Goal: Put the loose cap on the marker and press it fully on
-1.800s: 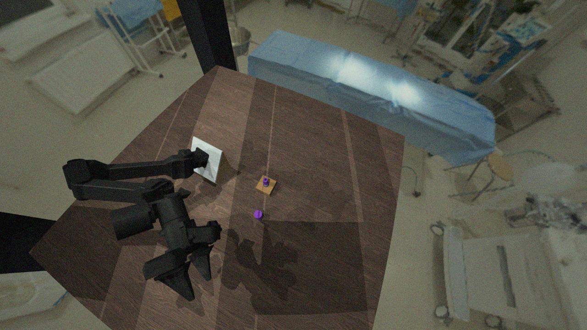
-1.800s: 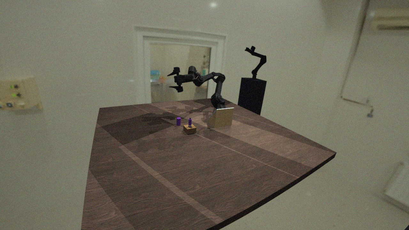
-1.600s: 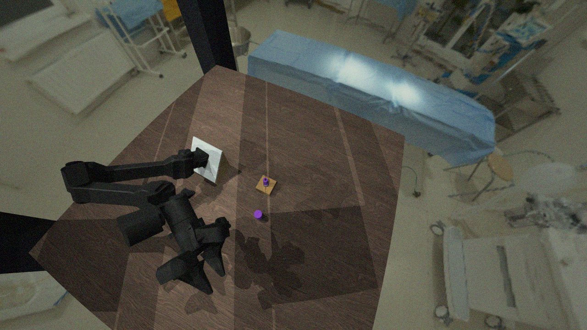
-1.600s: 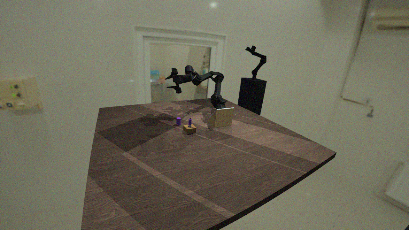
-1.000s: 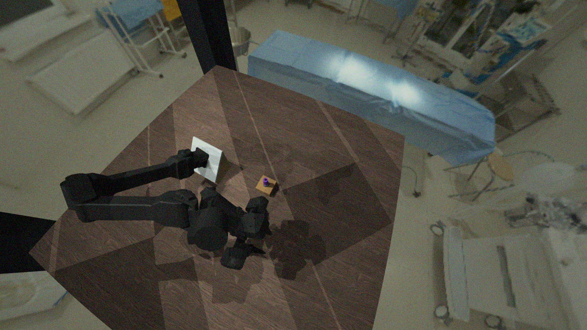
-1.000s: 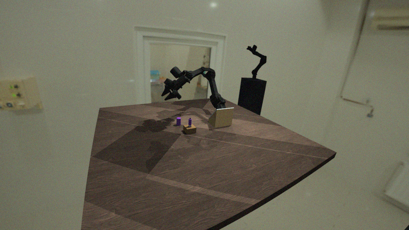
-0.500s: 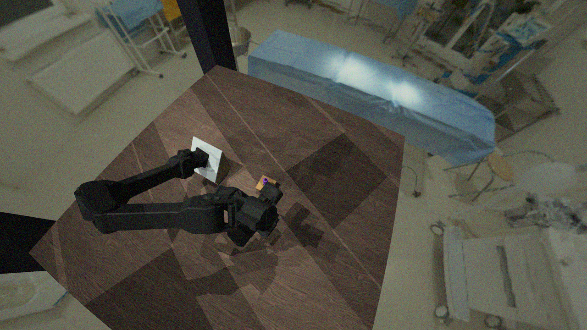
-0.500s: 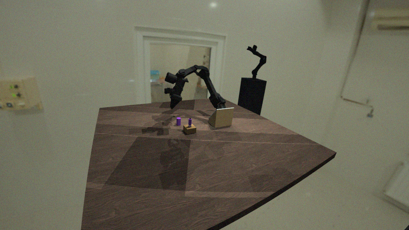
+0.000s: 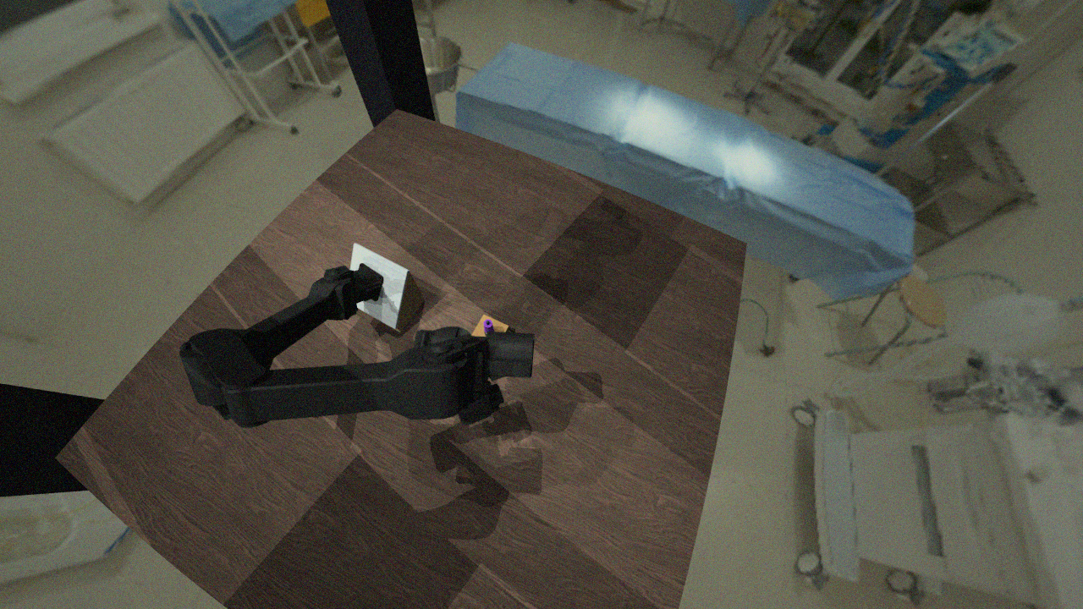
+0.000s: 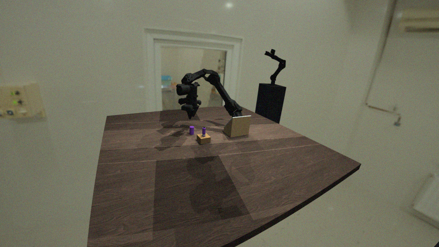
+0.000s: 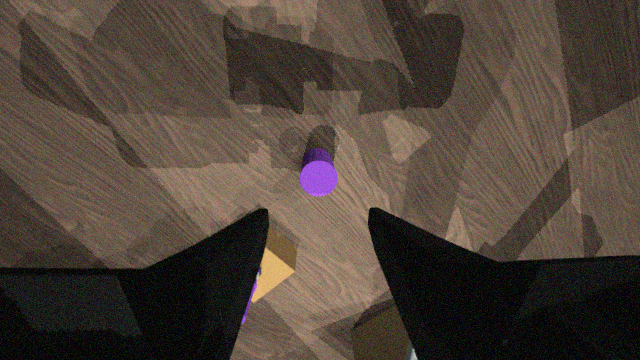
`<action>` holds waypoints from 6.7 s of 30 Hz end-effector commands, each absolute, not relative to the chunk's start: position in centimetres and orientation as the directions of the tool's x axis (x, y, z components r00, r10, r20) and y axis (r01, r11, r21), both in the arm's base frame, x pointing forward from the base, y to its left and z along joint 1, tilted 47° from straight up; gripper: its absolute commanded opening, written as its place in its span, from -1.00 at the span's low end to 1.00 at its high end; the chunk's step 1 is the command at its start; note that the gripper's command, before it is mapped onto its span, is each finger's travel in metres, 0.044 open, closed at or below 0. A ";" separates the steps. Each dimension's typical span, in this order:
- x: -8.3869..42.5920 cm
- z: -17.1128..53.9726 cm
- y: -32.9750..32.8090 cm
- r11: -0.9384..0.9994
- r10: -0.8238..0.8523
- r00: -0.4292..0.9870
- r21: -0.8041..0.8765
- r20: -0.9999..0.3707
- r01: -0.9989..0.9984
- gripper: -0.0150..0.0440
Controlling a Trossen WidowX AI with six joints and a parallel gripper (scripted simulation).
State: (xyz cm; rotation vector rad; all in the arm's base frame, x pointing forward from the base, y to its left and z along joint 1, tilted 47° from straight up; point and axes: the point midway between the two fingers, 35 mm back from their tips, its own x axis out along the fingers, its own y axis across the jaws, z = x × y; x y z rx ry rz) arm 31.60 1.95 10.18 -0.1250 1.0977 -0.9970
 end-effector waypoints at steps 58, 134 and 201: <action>32.1 3.5 -5.3 0.560 -0.731 0.081 -0.528 -0.678 0.639 -0.08; 27.1 2.1 10.8 0.565 -0.724 0.079 -0.524 -0.686 0.637 -0.49; 27.6 -0.4 8.4 0.565 -0.722 0.078 -0.520 -0.688 0.640 1.00</action>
